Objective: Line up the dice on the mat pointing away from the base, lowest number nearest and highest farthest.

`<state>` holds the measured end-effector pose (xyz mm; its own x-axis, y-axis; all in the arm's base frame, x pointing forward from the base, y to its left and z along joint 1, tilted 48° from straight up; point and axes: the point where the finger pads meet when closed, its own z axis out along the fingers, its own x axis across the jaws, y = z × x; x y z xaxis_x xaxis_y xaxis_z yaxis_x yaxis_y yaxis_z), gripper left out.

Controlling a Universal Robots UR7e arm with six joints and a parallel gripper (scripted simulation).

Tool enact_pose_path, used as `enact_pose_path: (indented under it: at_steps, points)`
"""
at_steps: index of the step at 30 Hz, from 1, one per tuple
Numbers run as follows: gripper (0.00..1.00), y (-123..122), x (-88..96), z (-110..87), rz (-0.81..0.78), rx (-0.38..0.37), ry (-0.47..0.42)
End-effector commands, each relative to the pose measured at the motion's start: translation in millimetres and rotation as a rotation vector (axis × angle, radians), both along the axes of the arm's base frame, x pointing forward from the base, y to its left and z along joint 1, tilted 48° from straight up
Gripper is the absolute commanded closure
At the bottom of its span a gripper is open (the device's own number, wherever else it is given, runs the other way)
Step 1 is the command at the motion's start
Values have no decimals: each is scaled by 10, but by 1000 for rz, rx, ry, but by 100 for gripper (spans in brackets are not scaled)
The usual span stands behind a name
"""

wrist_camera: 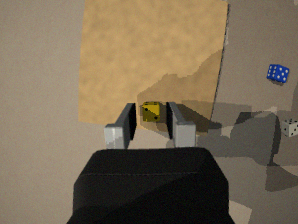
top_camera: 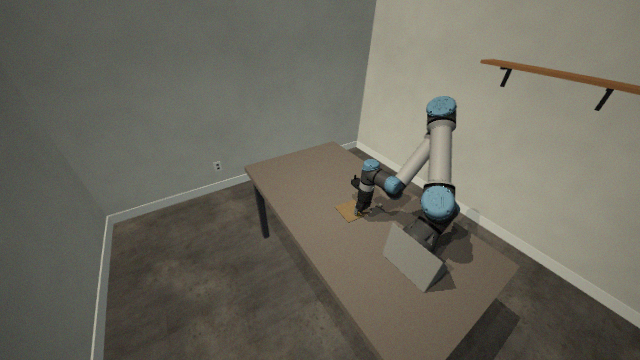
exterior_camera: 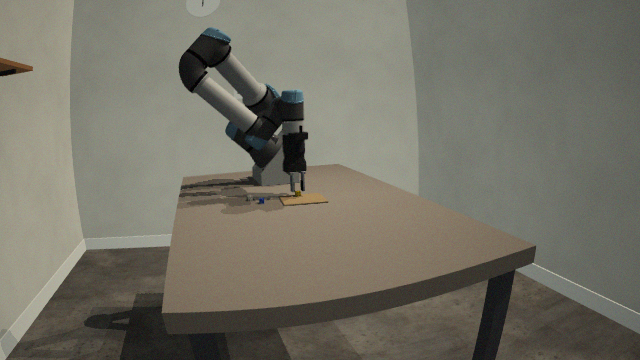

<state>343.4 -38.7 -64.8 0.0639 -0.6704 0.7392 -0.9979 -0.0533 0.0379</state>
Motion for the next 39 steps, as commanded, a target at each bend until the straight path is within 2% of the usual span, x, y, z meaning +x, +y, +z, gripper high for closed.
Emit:
enact_pose_path:
  at_steps: [1,14,24,38,39]
  points:
    - [36,52,0,47,1,0,-1]
    - [36,351,-6,319,1,0,-1]
    - [36,501,-9,455,1,0,-1]
    - [36,565,-10,514,1,0,-1]
    - [0,565,-10,514,1,0,-1]
